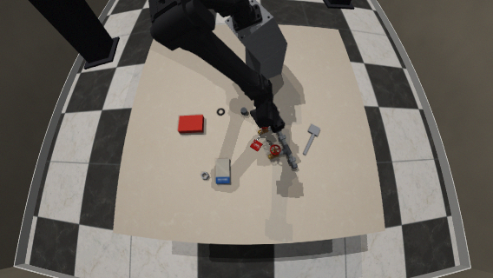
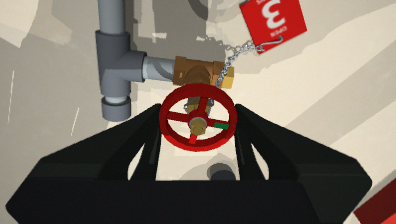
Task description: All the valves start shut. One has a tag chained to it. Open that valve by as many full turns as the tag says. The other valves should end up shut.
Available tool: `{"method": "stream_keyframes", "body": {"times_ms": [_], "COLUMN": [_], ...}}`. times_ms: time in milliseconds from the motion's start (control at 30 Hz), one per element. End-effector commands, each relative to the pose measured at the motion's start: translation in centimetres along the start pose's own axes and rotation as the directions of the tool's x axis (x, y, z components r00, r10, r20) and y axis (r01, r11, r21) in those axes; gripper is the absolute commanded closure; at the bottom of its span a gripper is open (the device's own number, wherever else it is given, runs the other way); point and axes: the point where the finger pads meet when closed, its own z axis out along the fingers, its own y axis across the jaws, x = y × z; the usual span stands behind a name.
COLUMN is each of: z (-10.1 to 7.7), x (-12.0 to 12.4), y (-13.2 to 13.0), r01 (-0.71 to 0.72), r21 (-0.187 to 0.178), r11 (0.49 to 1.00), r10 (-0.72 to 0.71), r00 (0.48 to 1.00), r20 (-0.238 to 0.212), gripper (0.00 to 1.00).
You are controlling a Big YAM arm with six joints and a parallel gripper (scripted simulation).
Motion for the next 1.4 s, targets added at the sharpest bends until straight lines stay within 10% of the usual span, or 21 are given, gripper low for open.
{"method": "stream_keyframes", "body": {"times_ms": [0, 67, 433, 1067, 1100, 1367], "z": [0.07, 0.07, 0.08, 0.09, 0.09, 0.07], "x": [-0.22, -0.22, -0.19, -0.16, -0.16, -0.18], "y": [-0.08, -0.08, -0.08, -0.11, -0.11, -0.08], "r01": [0.345, 0.345, 0.811, 0.845, 0.845, 0.845], "r21": [0.007, 0.007, 0.012, 0.012, 0.012, 0.013], "r11": [0.939, 0.939, 0.585, 0.535, 0.535, 0.535], "r10": [-0.345, -0.345, -0.811, -0.845, -0.845, -0.845], "r00": [0.939, 0.939, 0.585, 0.535, 0.535, 0.535], "r20": [0.009, 0.009, 0.007, 0.004, 0.004, 0.004], "gripper": [1.0, 1.0, 1.0, 1.0, 0.0, 0.0]}}
